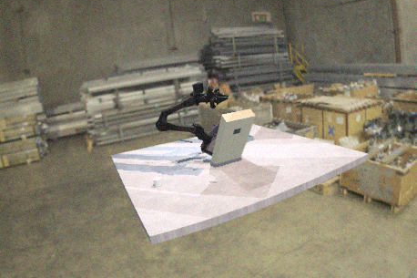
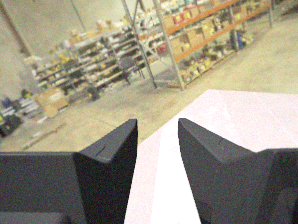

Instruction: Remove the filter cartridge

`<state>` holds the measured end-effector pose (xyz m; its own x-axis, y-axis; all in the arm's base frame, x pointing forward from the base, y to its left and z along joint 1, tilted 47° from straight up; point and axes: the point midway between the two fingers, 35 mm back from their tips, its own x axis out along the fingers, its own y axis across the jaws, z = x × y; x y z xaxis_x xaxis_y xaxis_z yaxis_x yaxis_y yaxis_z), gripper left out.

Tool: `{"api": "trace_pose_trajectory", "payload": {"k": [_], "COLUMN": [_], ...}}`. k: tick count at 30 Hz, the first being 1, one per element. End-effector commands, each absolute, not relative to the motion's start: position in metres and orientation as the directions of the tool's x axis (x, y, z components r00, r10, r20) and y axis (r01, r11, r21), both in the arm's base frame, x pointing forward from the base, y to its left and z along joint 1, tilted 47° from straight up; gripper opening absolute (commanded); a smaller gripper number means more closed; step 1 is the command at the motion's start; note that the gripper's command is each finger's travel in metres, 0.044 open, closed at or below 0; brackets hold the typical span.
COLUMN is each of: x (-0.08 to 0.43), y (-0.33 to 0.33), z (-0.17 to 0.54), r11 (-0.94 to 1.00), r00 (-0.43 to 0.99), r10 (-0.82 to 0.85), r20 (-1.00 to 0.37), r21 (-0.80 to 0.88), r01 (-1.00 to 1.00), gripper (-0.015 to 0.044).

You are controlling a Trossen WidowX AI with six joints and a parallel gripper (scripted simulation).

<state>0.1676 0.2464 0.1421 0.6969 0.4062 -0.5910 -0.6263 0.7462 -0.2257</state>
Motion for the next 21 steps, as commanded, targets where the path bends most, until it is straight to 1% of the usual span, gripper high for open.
{"api": "trace_pose_trajectory", "payload": {"k": [1, 5, 8, 11, 14, 21], "x": [0.236, 0.262, 0.279, 0.295, 0.308, 0.311], "y": [0.204, 0.179, 0.160, 0.140, 0.120, 0.117], "z": [0.143, 0.144, 0.146, 0.148, 0.150, 0.150], "r11": [0.484, 0.260, 0.072, -0.115, -0.277, -0.303], "r00": [0.829, 0.839, 0.829, 0.804, 0.769, 0.762], "r10": [0.027, -0.150, -0.278, -0.401, -0.508, -0.526], "r20": [-0.559, -0.522, -0.485, -0.439, -0.388, -0.378], "r21": [-0.718, -0.840, -0.871, -0.847, -0.772, -0.753], "r01": [-0.500, -0.476, -0.485, -0.519, -0.573, -0.584], "gripper": [0.0111, 0.0111, 0.0111, 0.0111, 0.0111, 0.0111]}}
